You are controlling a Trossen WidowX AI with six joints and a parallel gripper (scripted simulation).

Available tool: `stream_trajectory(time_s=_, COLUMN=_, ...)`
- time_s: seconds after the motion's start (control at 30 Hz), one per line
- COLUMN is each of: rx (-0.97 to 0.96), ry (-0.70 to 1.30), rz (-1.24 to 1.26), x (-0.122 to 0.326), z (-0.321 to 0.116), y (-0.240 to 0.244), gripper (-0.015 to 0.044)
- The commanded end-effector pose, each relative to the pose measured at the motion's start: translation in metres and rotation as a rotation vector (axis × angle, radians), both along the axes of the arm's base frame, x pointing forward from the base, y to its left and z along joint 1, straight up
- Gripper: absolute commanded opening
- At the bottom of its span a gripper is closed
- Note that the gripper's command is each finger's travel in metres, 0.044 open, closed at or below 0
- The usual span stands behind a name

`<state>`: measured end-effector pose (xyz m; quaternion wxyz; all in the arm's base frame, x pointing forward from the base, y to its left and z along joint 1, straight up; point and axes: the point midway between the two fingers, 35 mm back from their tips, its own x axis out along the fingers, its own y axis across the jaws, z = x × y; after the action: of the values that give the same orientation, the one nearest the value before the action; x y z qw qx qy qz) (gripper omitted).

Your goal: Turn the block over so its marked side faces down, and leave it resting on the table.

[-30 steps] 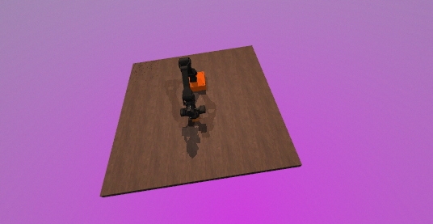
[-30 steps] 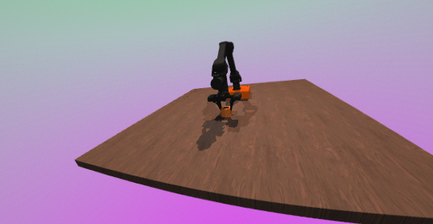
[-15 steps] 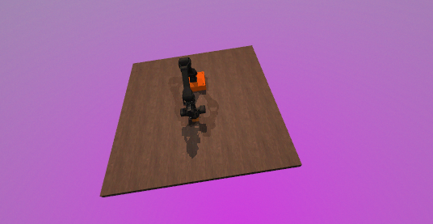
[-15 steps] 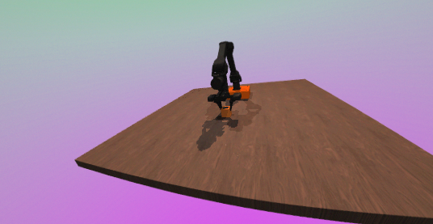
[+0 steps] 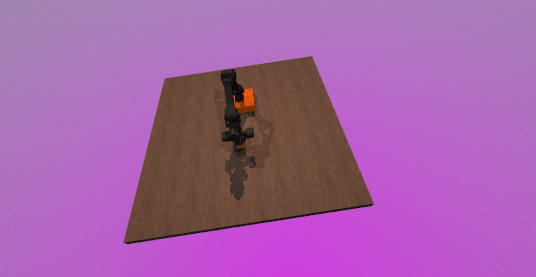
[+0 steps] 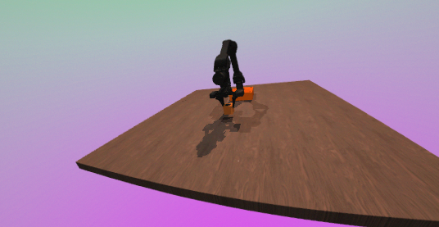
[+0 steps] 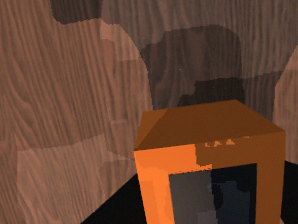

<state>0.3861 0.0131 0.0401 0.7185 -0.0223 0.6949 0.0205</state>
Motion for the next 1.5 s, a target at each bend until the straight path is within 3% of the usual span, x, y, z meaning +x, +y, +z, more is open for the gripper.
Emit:
stream_trajectory(time_s=0.0, rx=0.004, ry=-0.019, rz=0.001, x=0.000, z=0.001, y=0.000, gripper=0.0000)
stream_trajectory(time_s=1.47, rx=0.040, ry=-0.593, rz=0.006, x=0.001, z=-0.018, y=0.001, gripper=0.0000)
